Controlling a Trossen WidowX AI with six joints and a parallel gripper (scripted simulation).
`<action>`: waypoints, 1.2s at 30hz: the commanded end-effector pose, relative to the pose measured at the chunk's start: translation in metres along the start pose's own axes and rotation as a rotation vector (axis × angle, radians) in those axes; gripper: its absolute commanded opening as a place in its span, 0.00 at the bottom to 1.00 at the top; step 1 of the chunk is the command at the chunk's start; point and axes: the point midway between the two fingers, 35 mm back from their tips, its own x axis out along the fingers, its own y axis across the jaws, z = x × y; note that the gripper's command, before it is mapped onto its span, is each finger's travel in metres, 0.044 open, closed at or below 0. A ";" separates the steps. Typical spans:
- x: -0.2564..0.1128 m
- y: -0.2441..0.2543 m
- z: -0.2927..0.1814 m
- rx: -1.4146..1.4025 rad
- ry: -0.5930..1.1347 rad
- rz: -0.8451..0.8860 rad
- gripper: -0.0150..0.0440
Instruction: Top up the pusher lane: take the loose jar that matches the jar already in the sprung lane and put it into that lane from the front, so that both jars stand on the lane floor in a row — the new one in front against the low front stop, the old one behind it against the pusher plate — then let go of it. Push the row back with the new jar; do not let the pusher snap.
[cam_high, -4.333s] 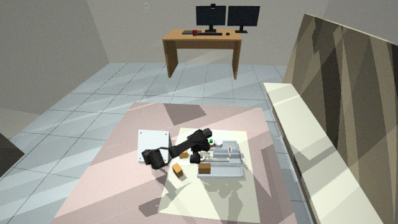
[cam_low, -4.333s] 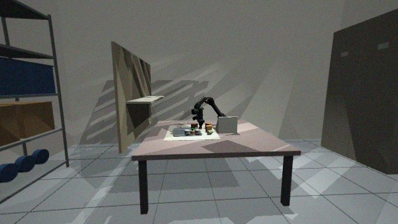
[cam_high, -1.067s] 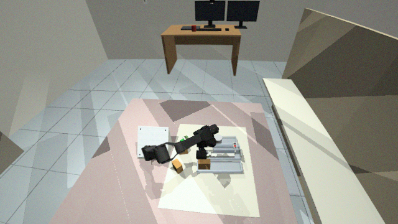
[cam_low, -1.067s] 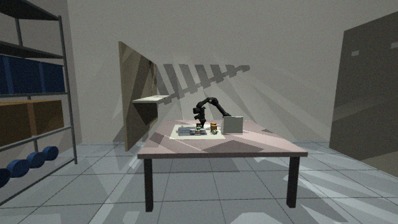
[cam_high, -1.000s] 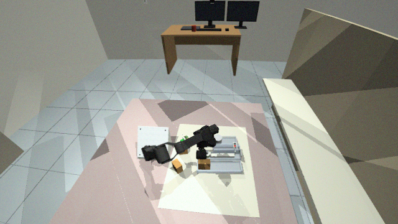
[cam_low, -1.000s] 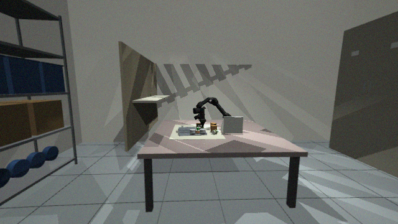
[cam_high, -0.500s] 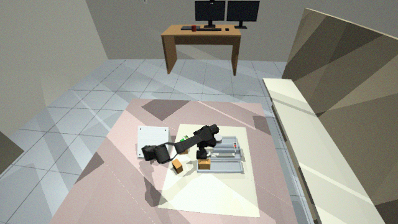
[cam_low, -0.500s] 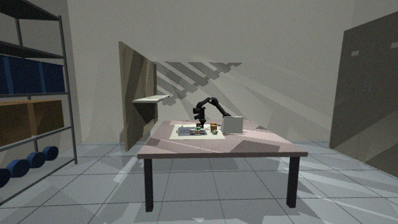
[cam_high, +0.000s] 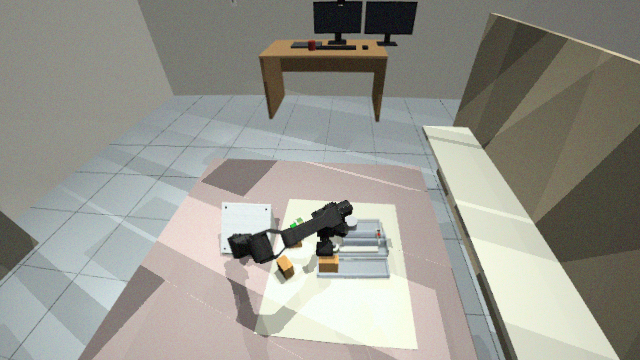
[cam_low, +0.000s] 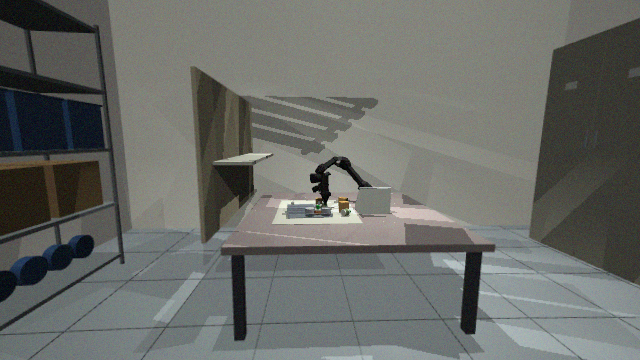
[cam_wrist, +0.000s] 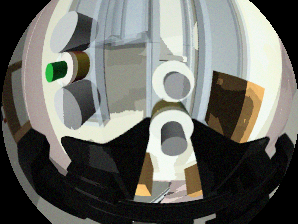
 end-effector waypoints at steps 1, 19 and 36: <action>0.002 -0.002 0.003 0.008 -0.015 -0.010 0.25; 0.008 -0.002 0.003 0.008 -0.015 -0.011 0.25; 0.014 -0.002 0.002 0.008 -0.015 -0.011 0.25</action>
